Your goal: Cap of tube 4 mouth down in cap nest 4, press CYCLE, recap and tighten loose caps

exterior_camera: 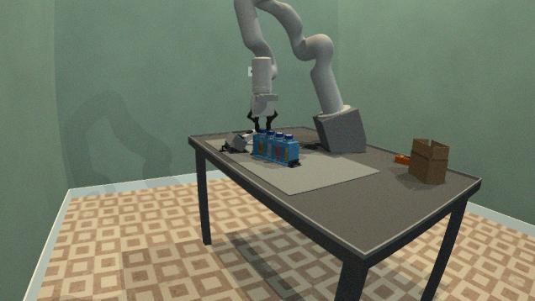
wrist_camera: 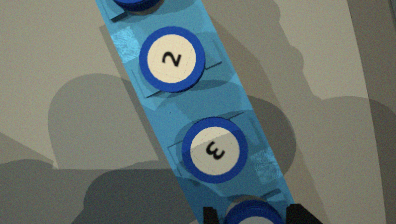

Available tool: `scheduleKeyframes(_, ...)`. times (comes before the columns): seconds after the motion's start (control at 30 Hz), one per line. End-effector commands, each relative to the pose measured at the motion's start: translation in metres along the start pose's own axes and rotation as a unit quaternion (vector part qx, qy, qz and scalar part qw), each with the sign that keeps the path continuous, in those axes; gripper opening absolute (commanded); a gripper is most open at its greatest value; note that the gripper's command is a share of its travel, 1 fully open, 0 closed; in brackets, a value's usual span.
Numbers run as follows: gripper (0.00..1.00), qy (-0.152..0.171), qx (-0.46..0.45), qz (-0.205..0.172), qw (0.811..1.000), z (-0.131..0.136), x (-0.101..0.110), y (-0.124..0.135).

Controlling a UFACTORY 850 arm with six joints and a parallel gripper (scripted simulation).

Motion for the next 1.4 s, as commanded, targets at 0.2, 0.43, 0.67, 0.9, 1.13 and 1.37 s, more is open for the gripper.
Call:
scheduleKeyframes(0.2, 0.46, 0.021, -0.176, 0.025, 0.984, -0.0001, 0.0001, 0.0003)
scheduleKeyframes(0.43, 0.46, 0.021, -0.176, 0.025, 0.984, -0.0001, 0.0001, 0.0003)
scheduleKeyframes(0.67, 0.0, 0.021, -0.176, 0.025, 0.984, -0.0001, 0.0001, 0.0003)
scheduleKeyframes(0.9, 0.0, 0.021, -0.176, 0.025, 0.984, -0.0001, 0.0001, 0.0003)
scheduleKeyframes(1.13, 0.0, 0.023, -0.077, 0.023, 0.997, -0.0002, 0.0001, 0.0003)
scheduleKeyframes(1.37, 0.0, 0.027, 0.097, 0.019, 0.995, -0.0002, 0.0002, 0.0003)
Point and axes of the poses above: the point where the finger pads meet when closed, its own x axis back along the fingers, its own z axis across the jaws, y = z × x, the point moved 1 cm from there along x, back along the fingers, and after that the axes turned 10 degrees about -x, right-handed, at the moved point
